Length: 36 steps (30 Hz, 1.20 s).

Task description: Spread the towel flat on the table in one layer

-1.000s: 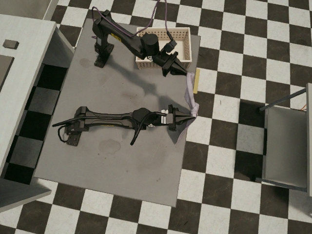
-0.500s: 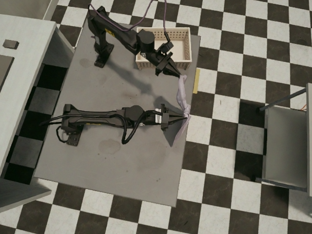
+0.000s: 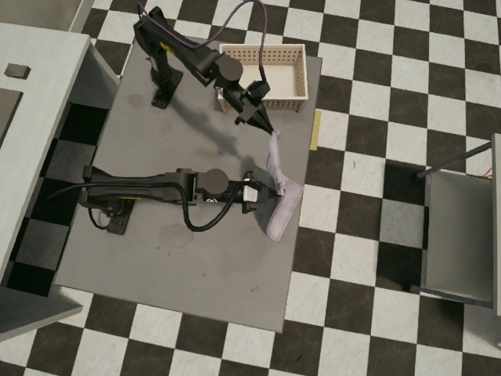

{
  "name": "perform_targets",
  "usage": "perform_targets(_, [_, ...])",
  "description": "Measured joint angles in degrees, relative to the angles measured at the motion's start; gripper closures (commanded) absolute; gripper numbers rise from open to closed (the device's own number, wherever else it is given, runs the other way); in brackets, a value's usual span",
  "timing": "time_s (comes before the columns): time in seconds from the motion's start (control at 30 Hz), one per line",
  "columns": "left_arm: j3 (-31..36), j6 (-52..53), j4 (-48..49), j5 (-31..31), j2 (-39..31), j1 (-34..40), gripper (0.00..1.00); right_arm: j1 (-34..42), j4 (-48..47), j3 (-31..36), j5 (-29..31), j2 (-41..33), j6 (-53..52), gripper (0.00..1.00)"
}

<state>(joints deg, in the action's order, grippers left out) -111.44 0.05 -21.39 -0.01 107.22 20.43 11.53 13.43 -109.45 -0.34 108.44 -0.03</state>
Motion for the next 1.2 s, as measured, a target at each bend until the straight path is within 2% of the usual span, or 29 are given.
perform_targets(0.23, [1.8, 0.0, -6.6, 0.0, -1.1, 1.5, 1.00, -0.3, 10.2, -0.3, 0.1, -1.6, 0.0, 1.00])
perform_targets(0.6, [1.0, 0.0, -20.9, 0.1, -1.5, 6.0, 1.00, -1.1, 29.2, -0.3, 0.1, -3.5, 0.0, 1.00])
perform_targets(0.87, [1.7, 0.0, -28.1, 0.1, -1.4, 8.6, 1.00, -1.4, 38.8, 1.0, 0.1, -4.2, 0.0, 1.00])
perform_targets(0.97, [3.0, 0.0, -30.6, 0.1, -1.2, 10.3, 1.00, -1.7, 41.0, 4.3, 0.1, -5.7, 0.0, 1.00])
perform_targets(1.07, [5.9, 0.0, -31.6, 0.1, -1.2, 11.9, 1.00, -2.1, 40.0, 12.1, 0.2, -9.3, 0.0, 1.00])
perform_targets(1.2, [13.1, 0.0, -30.1, 0.0, -2.6, 14.0, 1.00, -2.4, 38.6, 21.8, 0.2, -13.8, 0.0, 1.00])
